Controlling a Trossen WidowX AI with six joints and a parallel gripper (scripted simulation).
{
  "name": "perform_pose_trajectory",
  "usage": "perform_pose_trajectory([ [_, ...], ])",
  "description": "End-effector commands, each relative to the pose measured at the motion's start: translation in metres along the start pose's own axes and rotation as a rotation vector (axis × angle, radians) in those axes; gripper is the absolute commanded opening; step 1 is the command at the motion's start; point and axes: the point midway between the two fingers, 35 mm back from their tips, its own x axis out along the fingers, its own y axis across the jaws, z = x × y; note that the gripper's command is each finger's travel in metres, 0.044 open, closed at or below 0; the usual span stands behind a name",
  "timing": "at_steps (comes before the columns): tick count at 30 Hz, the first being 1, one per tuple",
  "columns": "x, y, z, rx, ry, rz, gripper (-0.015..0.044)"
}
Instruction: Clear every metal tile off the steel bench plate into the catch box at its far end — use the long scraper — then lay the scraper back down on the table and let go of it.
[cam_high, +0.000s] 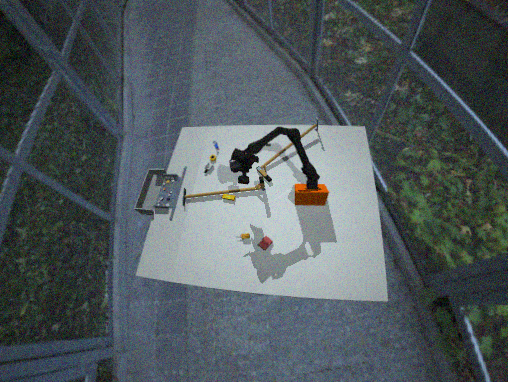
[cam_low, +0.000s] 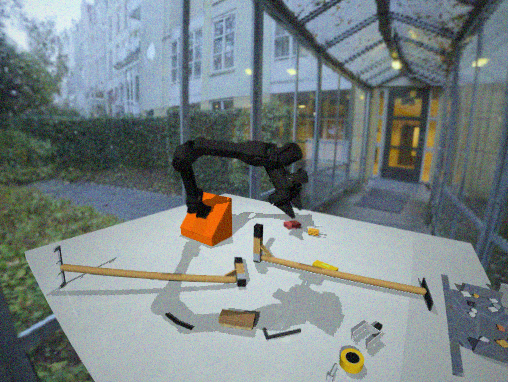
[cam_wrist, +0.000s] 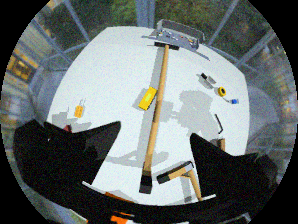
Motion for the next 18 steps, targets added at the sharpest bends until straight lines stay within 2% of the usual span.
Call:
perform_pose_trajectory([
  [1, -0.008, -0.001, -0.007, 0.002, -0.009, -0.003, 0.0440],
  [18, -0.036, -0.007, -0.046, 0.002, -0.039, -0.004, 0.0440],
])
